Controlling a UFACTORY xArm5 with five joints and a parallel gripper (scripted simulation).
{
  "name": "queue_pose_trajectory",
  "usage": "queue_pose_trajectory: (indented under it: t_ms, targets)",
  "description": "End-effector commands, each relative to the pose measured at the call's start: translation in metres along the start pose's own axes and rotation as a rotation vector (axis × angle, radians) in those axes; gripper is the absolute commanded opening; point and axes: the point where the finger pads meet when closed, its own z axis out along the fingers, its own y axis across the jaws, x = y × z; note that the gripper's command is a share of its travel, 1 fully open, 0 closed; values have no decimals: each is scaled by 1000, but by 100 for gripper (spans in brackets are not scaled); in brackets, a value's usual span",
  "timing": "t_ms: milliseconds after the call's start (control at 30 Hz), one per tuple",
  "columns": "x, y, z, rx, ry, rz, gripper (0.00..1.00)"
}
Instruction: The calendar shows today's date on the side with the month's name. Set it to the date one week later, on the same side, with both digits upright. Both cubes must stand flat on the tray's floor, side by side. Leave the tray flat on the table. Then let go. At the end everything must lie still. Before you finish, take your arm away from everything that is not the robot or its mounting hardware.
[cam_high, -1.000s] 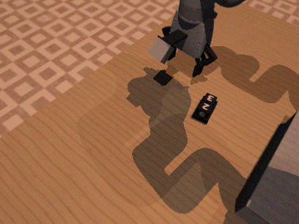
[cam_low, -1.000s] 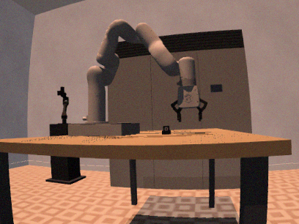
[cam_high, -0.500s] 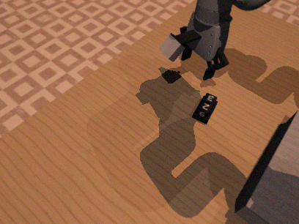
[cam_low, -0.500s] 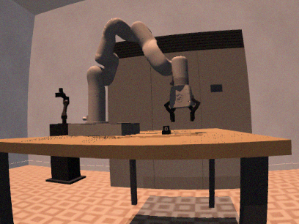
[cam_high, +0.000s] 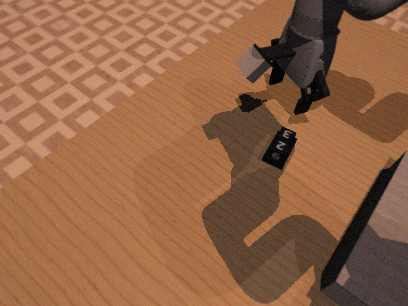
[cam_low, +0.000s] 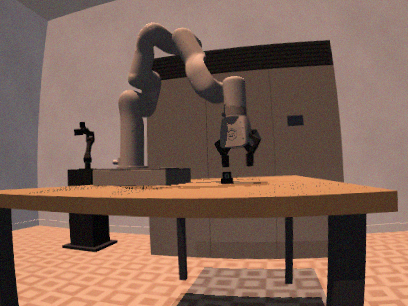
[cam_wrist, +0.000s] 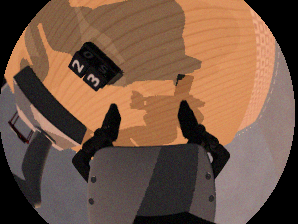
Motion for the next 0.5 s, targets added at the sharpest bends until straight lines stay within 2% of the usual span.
queue_pose_trajectory:
  t_ms: [0, 100, 233, 300, 467]
  targets:
    - [-5, -3, -2, -6, 1, 18, 100]
    - [-6, -3, -2, -6, 2, 36, 100]
    - [-14, -9, -2, -6, 2, 158, 100]
    - [-26, -18, -2, -6, 1, 158, 100]
    - [-30, -21, -2, -7, 1, 185, 100]
